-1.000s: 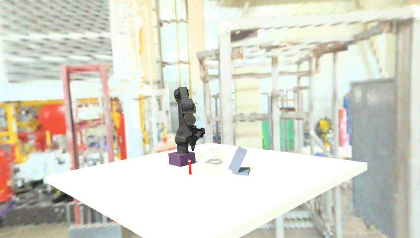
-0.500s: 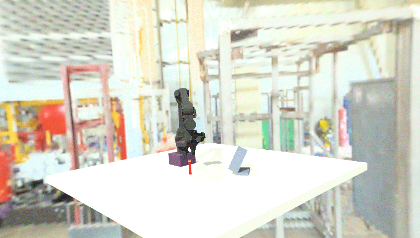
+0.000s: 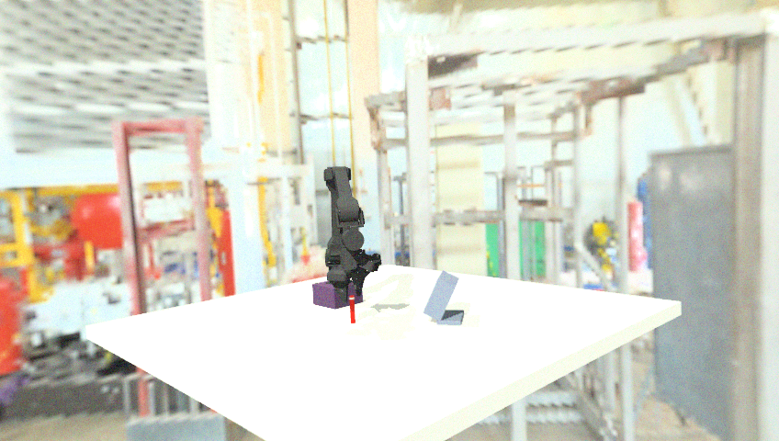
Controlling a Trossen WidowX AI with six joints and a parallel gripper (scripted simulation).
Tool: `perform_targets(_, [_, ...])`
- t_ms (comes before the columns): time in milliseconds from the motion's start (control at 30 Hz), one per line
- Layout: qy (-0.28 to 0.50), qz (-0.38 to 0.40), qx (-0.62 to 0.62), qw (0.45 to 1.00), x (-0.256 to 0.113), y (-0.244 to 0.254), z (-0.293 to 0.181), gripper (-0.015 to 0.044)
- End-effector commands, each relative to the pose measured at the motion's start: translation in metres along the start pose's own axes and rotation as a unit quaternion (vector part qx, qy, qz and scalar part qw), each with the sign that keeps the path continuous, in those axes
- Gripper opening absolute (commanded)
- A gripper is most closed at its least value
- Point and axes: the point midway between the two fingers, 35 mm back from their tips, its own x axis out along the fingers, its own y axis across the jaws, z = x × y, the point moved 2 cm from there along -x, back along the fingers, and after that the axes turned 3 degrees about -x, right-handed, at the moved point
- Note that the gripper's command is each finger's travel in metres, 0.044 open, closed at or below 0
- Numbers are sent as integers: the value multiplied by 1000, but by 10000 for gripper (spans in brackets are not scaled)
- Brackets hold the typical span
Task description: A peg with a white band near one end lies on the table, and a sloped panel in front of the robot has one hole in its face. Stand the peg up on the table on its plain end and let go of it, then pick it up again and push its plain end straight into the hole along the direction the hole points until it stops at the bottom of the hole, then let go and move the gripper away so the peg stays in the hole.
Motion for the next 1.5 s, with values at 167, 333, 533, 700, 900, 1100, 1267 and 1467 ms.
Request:
perform_targets(167, [2, -1, -1, 1000, 15, 0, -1, 440])
perform_targets(333, [2, -1, -1, 1000, 23, 1, -1, 440])
perform_targets(533, [2, -1, -1, 1000, 32, 2, -2, 440])
perform_targets(700, [0, 1, -1, 1000, 30, 2, -1, 361])
perform_targets(900, [0, 1, -1, 1000, 30, 2, -1, 204])
perform_targets(1100, [0, 1, -1, 1000, 30, 2, -1, 46])
perform_targets(1267, [0, 1, -1, 1000, 30, 2, -1, 13])
perform_targets(1467, [0, 1, -1, 1000, 26, 1, -1, 0])
